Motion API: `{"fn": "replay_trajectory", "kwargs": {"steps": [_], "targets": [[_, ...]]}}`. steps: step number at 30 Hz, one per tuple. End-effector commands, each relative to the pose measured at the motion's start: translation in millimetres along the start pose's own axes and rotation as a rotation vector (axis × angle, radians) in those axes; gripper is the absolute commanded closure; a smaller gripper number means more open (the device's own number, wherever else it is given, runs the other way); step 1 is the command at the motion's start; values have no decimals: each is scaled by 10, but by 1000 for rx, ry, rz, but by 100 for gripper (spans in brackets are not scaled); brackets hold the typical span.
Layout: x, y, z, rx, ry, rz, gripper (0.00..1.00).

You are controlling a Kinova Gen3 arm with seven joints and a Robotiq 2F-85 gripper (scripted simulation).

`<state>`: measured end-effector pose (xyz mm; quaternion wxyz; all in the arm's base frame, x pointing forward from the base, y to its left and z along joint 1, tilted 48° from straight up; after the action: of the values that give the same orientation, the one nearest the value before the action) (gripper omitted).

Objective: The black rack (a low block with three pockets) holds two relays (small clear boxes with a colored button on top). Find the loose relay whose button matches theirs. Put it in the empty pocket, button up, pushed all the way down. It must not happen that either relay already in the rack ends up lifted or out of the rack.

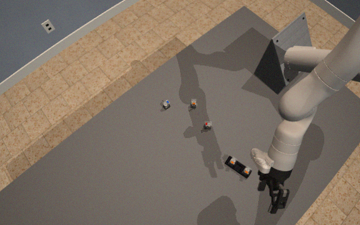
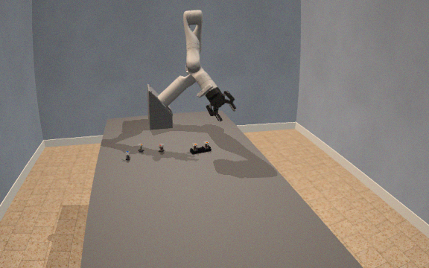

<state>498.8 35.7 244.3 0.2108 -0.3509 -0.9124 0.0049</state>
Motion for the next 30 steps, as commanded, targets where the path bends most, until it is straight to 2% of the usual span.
{"fn": "replay_trajectory", "kwargs": {"steps": [1, 4, 6, 11, 21, 23, 30], "targets": [[60, -2, 21, 62, 8, 5, 0], [91, 6, 119, 120, 60, 16, 0], [91, 6, 119, 120, 60, 16, 0], [139, 24, 264, 203, 132, 27, 0], [177, 43, 436, 331, 243, 30, 0], [177, 43, 436, 331, 243, 30, 0], [236, 56, 635, 436, 337, 52, 0]]}}
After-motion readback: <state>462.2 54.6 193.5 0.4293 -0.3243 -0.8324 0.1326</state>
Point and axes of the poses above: the point where the finger pads meet when closed, its own y axis out along the fingers, its own z axis across the jaws, x = y × z, the point moved 4 cm from there along -y, back along the fingers, and after that the axes turned 3 degrees about -y, right-handed, at the moved point
